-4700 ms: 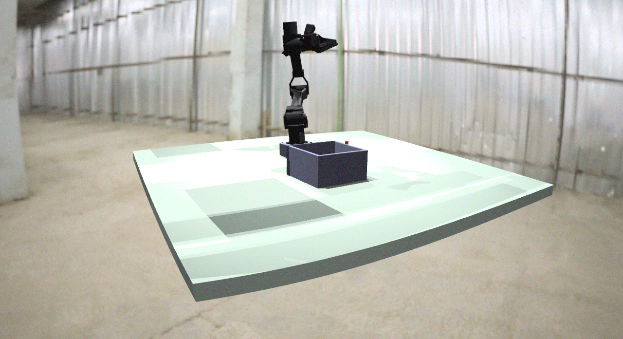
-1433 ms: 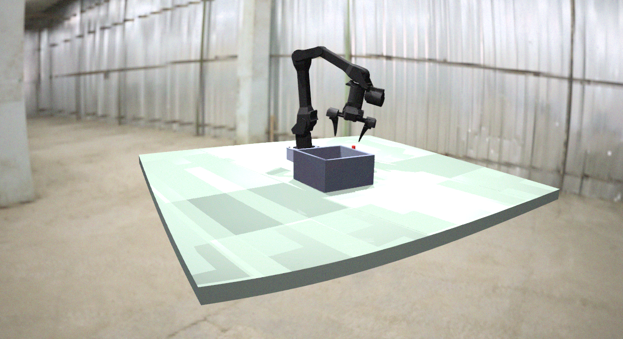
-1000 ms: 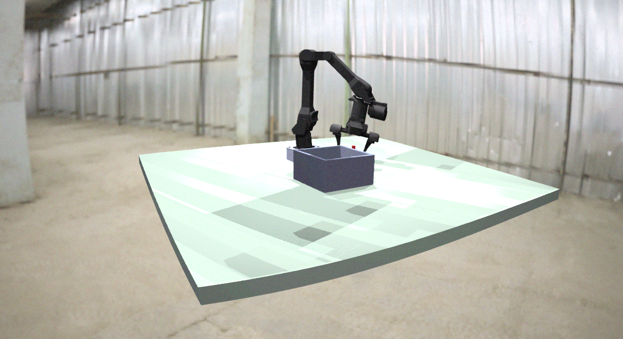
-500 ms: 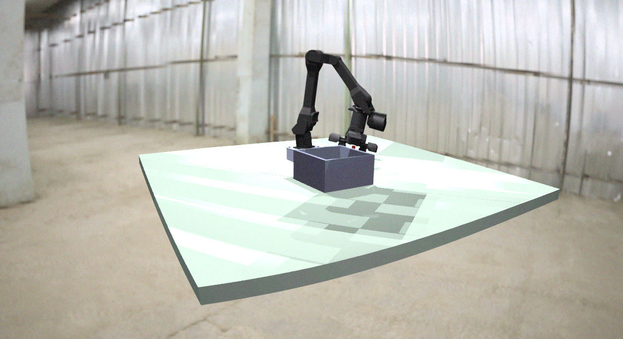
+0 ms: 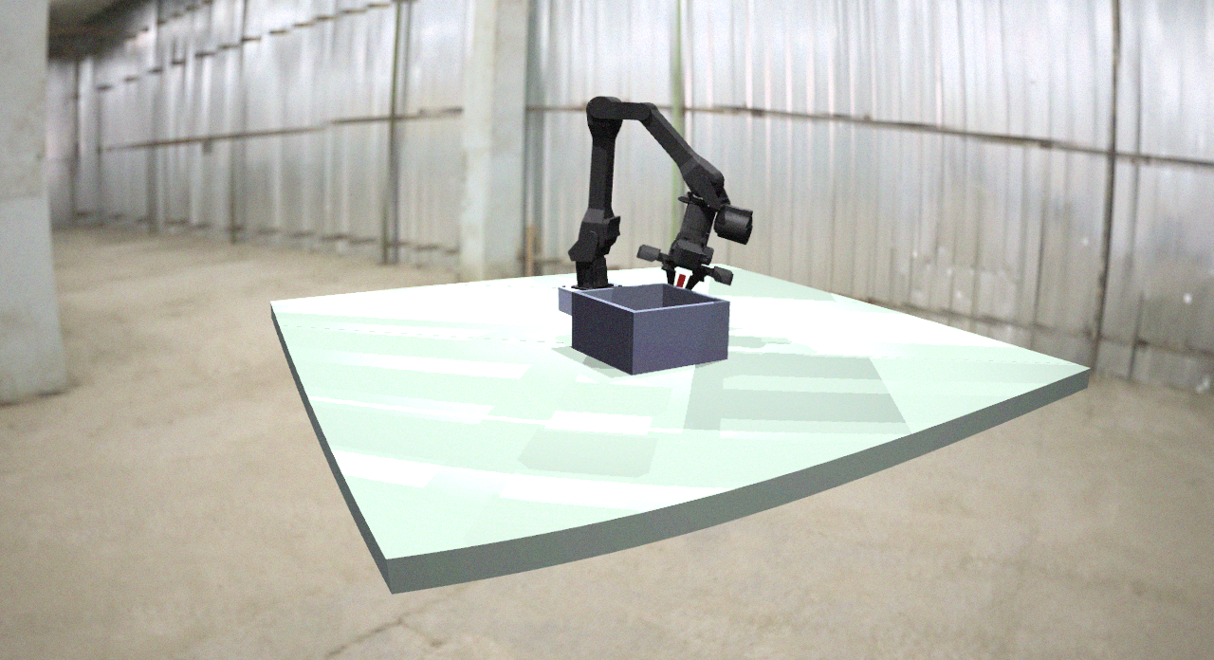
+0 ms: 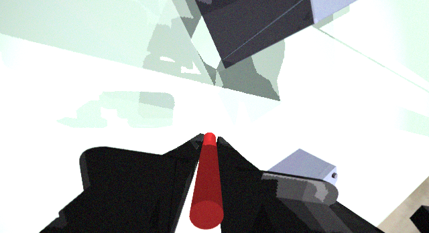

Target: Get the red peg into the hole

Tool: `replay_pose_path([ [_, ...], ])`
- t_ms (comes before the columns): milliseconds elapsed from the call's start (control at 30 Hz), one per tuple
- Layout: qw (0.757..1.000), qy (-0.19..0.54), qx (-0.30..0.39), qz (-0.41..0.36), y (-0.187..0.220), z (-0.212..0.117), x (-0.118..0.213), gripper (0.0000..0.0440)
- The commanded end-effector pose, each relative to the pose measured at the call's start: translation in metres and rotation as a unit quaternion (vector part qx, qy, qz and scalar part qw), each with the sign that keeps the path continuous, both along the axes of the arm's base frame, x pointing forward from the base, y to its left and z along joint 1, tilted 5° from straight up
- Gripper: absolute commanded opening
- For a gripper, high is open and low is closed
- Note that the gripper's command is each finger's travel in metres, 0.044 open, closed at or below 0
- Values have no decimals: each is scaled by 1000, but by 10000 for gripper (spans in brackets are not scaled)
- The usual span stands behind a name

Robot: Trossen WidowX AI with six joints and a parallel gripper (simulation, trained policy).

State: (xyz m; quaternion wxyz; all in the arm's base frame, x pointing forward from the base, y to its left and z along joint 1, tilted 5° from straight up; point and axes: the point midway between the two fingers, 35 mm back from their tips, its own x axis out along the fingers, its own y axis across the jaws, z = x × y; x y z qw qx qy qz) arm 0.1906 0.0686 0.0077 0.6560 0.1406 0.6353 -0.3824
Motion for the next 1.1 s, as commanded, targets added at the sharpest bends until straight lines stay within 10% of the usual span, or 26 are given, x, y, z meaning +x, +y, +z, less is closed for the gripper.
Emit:
replay_pose_path([
  [0,1000,-13,-7,5,-4,14,7,0],
  [1067,987,-121,-47,-95,-92,107,82,0],
])
